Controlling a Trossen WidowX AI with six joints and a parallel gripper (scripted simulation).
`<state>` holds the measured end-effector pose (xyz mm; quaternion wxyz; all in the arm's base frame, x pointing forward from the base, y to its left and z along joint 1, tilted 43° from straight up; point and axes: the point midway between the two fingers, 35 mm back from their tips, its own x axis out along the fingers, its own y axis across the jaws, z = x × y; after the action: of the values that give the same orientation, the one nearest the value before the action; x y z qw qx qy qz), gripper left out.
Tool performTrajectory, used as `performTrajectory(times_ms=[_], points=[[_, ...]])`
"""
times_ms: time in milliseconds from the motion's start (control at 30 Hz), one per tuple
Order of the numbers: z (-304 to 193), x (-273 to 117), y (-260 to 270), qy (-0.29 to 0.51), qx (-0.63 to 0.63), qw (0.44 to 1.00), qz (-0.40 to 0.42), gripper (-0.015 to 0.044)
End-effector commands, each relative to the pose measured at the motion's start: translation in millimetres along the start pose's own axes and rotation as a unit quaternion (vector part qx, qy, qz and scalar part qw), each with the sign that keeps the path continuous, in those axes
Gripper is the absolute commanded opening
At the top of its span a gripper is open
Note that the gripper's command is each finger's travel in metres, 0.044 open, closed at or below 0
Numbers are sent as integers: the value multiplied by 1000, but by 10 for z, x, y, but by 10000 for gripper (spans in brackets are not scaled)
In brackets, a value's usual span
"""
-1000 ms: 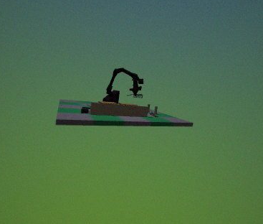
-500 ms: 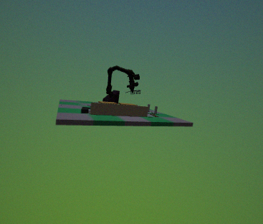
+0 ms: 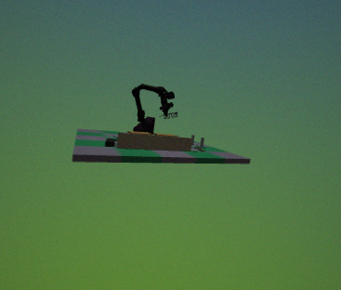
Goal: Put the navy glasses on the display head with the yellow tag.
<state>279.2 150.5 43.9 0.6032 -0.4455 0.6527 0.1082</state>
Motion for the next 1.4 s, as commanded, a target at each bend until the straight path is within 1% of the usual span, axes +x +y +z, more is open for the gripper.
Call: performTrajectory(times_ms=[0,667,1367], points=[[-124,-87,-114,-9,-27,1000,-3,0],[-801,-431,-566,-52,-155,986,-28,0],[-1583,-604,-786,-76,-282,953,-79,0]])
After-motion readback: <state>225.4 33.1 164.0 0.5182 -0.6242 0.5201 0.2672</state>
